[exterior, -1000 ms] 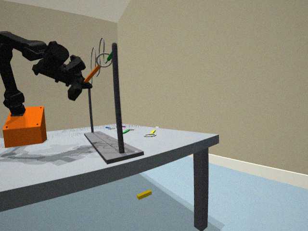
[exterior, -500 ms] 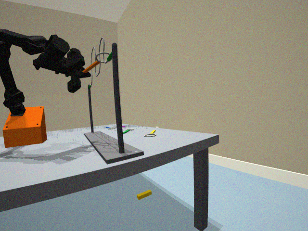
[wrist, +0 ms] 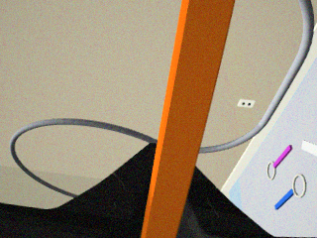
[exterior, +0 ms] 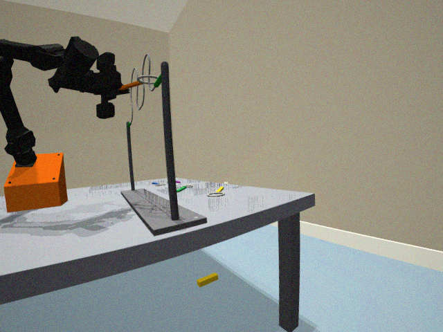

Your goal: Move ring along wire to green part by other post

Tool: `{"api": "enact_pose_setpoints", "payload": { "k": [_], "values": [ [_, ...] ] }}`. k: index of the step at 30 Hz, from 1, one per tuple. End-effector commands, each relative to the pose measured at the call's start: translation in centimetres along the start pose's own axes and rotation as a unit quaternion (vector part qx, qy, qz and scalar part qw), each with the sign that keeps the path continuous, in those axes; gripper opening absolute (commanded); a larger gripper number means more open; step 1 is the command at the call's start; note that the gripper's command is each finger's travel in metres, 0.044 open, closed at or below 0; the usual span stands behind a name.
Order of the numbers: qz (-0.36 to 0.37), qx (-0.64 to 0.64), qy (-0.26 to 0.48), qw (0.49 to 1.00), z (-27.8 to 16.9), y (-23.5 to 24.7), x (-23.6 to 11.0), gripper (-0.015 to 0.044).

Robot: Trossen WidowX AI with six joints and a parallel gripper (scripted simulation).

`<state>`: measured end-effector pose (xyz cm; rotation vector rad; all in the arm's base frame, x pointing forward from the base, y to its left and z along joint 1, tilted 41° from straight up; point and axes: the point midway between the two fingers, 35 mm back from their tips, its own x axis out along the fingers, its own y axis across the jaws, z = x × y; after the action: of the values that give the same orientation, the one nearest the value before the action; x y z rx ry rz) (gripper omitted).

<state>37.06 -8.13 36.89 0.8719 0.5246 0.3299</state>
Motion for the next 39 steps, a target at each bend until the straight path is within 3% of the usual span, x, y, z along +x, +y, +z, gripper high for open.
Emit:
{"api": "enact_pose_setpoints", "payload": {
  "k": [1,18,39],
  "values": [
    [0.019,0.027,0.0,0.999,0.1,1.3,-0.1,-0.015],
    [0.051,0.089,0.001,0.995,0.7,4.6,-0.5,-0.015],
    [-0.022,-0.039,0.001,0.999,0.8,3.1,-0.5,-0.015]
  ]
}}
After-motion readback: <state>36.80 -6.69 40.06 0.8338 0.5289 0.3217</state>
